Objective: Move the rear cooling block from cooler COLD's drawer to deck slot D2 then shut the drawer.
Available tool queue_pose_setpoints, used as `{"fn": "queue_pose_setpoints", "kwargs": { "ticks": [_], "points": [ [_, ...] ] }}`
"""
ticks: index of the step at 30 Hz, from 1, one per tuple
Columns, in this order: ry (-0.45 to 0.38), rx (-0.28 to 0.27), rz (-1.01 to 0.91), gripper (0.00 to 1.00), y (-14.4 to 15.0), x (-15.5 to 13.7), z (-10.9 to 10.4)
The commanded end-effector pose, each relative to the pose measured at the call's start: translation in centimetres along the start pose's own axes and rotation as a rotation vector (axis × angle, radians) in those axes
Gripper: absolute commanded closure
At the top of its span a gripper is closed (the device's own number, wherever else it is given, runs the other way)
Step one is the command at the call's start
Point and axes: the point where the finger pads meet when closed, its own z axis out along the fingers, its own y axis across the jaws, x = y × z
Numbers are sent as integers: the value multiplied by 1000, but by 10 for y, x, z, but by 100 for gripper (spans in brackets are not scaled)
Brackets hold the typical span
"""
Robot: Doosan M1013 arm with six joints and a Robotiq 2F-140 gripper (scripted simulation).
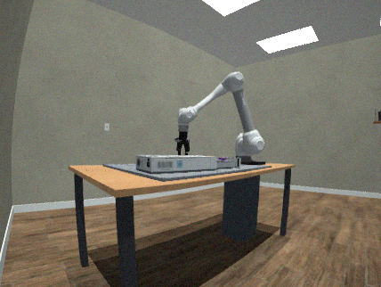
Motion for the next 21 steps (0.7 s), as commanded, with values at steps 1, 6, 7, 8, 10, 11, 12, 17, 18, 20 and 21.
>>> {"fn": "queue_pose_setpoints", "kwargs": {
  "ticks": [1,6,7,8,10,11,12,17,18,20,21],
  "points": [
    [2,-1,0,50,0,1,-1],
    [2,-1,0,42,0,1,-1],
    [2,-1,0,41,0,1,-1],
    [2,-1,0,39,0,1,-1],
    [2,-1,0,38,0,1,-1],
    [2,-1,0,38,0,1,-1],
    [2,-1,0,36,0,1,-1],
    [2,-1,0,34,0,1,-1],
    [2,-1,0,34,0,1,-1],
    [2,-1,0,34,0,1,-1],
    [2,-1,0,34,0,1,-1]
  ]
}}
